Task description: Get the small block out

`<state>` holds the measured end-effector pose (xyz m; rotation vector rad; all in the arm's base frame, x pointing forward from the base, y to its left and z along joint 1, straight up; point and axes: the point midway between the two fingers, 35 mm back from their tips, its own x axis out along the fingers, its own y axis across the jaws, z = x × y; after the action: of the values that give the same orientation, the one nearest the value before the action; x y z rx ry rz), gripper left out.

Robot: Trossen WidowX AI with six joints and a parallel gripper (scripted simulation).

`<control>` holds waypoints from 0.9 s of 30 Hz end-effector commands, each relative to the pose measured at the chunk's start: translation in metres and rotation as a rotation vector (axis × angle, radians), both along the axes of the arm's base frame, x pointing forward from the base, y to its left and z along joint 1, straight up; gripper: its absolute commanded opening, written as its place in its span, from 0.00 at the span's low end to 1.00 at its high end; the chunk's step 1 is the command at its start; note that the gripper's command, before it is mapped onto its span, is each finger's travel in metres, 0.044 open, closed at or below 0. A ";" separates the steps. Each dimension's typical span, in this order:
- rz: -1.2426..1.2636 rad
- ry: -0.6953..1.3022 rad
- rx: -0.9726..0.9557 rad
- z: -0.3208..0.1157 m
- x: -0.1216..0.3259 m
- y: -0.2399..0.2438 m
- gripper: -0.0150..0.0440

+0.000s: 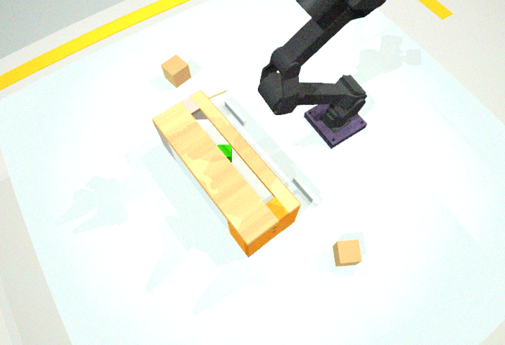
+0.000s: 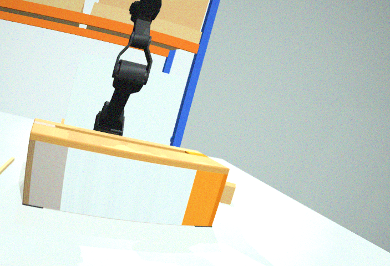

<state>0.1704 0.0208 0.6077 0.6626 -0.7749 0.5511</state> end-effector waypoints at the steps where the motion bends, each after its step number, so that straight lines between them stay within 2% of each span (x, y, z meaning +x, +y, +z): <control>1: -0.005 -0.008 0.000 0.001 -0.002 -0.001 0.93; 10: -0.237 -0.403 -0.086 0.042 -0.108 -0.004 0.93; 13: -0.268 -0.457 -0.111 0.042 -0.128 0.004 0.93; 20: -0.406 -0.689 -0.297 0.044 -0.185 0.055 0.93; 27: -0.488 -0.800 -0.495 0.030 -0.203 0.115 0.93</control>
<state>-0.0273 0.1086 0.6445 -0.1264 -1.4236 0.5096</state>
